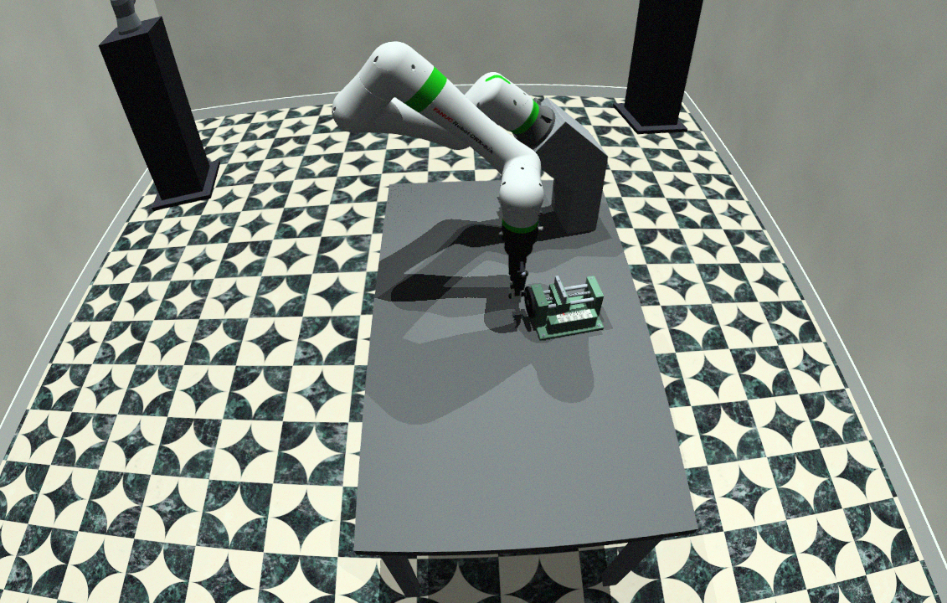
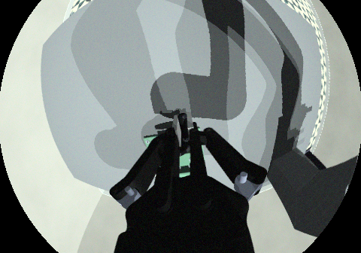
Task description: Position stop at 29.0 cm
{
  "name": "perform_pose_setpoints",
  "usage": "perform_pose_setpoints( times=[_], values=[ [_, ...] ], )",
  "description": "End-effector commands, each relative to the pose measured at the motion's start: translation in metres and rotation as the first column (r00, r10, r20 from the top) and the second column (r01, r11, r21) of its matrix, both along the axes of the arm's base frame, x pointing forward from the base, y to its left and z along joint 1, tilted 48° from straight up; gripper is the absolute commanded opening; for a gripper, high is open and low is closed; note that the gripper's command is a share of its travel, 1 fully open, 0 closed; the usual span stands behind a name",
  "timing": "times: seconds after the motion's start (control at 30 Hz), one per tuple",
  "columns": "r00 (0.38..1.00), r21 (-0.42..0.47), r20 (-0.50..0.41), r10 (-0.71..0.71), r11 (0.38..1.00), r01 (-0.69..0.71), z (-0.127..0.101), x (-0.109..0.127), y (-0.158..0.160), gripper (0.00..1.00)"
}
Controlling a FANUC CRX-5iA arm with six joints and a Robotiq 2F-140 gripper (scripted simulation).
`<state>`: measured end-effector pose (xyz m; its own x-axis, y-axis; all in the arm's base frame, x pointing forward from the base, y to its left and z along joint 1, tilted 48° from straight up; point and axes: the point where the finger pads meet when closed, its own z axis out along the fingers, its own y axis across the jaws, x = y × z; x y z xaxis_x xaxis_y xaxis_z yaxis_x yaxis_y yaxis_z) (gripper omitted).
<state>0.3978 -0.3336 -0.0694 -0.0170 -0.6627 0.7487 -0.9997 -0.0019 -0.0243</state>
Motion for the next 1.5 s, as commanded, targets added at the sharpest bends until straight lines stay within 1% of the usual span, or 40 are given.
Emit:
perform_pose_setpoints(
  times=[0.0, 1.17, 1.2, 1.47],
  values=[
    [1.0, 0.0, 0.0, 0.0, 1.0, 0.0, 0.0004, 0.0001, 0.0007, 0.04],
    [1.0, 0.0, 0.0, 0.0, 1.0, 0.0, 0.0012, 0.0002, 0.0016, 0.04],
    [1.0, 0.0, 0.0, 0.0, 1.0, 0.0, 0.0012, 0.0002, 0.0016, 0.33],
    [1.0, 0.0, 0.0, 0.0, 1.0, 0.0, 0.0012, 0.0002, 0.0016, 0.33]
  ],
)
